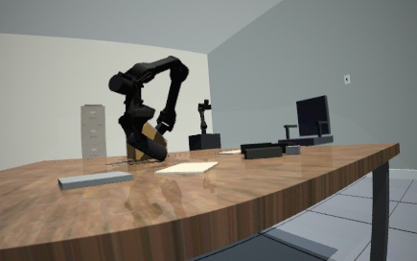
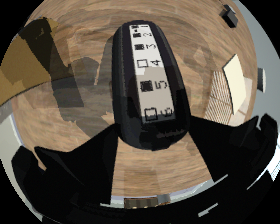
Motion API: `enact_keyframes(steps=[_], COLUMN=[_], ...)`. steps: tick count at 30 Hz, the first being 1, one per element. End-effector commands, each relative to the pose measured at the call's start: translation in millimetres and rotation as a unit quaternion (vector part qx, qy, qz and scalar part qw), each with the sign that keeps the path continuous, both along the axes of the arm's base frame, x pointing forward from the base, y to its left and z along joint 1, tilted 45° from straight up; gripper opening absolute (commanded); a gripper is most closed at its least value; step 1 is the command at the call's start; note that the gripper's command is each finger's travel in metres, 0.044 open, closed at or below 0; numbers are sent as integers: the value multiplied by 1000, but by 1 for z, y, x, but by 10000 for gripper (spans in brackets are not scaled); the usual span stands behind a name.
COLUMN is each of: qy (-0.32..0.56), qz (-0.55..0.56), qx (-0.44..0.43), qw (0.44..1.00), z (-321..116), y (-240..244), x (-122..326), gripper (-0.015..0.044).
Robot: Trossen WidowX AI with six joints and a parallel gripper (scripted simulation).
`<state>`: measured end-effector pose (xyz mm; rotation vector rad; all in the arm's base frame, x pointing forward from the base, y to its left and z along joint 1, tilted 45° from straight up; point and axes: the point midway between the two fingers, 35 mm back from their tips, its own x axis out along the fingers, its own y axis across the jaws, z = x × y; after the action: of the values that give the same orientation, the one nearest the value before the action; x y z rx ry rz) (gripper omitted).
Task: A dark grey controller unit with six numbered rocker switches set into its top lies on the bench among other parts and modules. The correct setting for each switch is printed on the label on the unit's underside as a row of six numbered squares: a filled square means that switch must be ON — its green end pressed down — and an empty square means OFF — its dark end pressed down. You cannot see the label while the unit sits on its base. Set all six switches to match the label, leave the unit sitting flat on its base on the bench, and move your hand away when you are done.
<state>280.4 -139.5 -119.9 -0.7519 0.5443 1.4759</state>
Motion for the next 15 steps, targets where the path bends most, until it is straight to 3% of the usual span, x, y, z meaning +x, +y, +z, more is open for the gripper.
enact_keyframes(steps=[1, 15], qy=[4, 3], qz=[3, 3], qx=[7, 7], qw=[1000, 1000], z=[-3, -14], y=[5, 7], x=[0, 1], gripper=[338, 338])
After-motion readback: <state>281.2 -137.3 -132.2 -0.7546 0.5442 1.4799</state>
